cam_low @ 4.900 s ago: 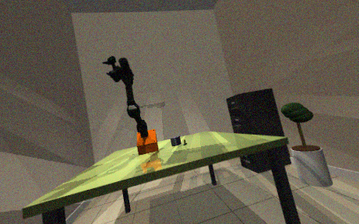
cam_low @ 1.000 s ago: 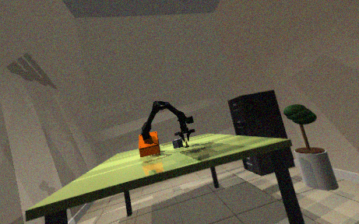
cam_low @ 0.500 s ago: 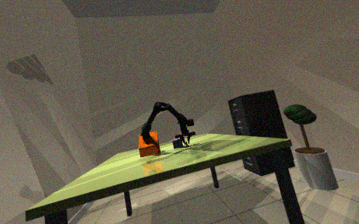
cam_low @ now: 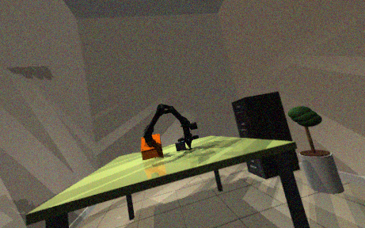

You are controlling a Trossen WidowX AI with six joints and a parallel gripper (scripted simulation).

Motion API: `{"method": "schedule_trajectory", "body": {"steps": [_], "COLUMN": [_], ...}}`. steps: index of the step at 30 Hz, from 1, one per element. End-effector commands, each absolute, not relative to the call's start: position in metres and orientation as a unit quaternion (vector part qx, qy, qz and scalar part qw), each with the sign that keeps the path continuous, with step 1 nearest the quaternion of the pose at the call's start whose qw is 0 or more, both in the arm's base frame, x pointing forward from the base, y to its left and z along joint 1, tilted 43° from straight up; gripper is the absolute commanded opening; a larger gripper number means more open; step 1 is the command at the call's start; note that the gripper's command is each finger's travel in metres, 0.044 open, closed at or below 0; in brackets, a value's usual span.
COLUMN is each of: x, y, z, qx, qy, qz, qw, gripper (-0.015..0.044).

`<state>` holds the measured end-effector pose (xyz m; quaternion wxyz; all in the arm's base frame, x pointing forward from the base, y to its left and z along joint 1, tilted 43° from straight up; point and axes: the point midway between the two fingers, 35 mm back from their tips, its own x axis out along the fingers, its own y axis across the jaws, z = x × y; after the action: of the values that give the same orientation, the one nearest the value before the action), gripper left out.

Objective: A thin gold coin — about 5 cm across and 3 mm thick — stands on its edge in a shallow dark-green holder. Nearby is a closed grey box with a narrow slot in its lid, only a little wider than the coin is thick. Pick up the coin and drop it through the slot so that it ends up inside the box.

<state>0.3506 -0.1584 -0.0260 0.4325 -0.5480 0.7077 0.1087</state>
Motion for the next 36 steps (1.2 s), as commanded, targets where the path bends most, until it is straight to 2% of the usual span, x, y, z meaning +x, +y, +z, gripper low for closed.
{"method": "schedule_trajectory", "body": {"steps": [1, 36], "x": [0.350, 0.355], "y": [-0.159, -0.107], "z": [-0.027, 0.027], "qx": [-0.549, -0.548], "qy": [0.708, 0.708], "qz": [0.111, 0.112], "qw": [0.430, 0.432], "gripper": [0.0000, 0.0000]}}
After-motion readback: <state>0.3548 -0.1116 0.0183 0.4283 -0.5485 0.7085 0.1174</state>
